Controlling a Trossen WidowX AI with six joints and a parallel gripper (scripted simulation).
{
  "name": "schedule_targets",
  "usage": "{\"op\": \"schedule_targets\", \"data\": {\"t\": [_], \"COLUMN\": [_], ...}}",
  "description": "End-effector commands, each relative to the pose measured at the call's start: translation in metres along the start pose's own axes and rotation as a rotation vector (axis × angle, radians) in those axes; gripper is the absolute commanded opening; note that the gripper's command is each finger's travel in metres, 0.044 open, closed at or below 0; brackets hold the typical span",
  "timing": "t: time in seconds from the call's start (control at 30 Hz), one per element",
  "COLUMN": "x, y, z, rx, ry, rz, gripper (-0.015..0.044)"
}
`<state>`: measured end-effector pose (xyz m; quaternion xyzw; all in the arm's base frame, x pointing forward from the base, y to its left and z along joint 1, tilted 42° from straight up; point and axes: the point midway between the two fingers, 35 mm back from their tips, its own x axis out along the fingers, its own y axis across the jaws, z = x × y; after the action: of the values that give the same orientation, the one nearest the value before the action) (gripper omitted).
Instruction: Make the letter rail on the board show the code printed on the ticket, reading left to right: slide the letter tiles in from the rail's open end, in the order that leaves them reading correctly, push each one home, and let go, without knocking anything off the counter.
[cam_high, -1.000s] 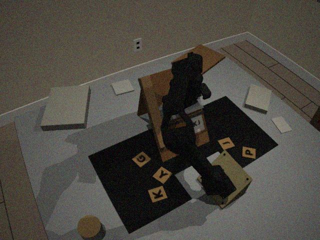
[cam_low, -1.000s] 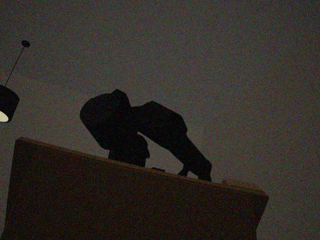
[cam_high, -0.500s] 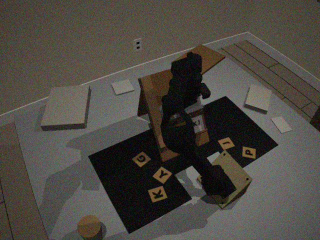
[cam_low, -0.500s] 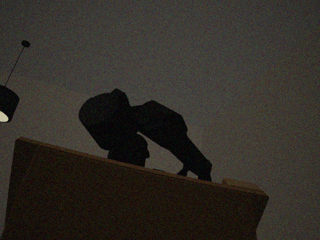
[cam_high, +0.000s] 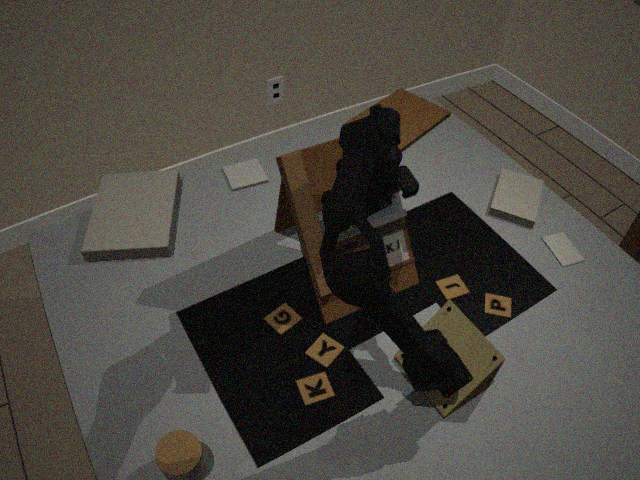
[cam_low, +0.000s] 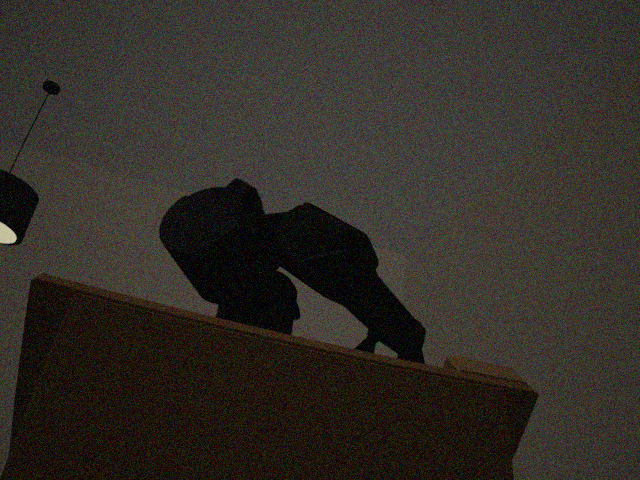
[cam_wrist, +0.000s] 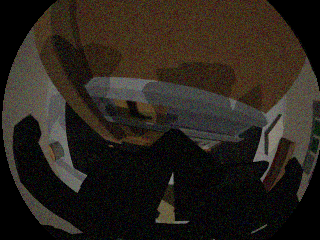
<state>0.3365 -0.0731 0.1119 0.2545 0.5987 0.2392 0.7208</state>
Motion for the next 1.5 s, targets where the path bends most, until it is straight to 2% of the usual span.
{"op": "schedule_targets", "data": {"t": [0.0, 1.47], "x": [0.003, 0.014], "y": [0.002, 0.004], "z": [0.002, 0.012], "rx": [0.0, 0.0], "ry": [0.002, 0.001], "rz": [0.003, 0.003], "gripper": [0.0, 0.0]}}
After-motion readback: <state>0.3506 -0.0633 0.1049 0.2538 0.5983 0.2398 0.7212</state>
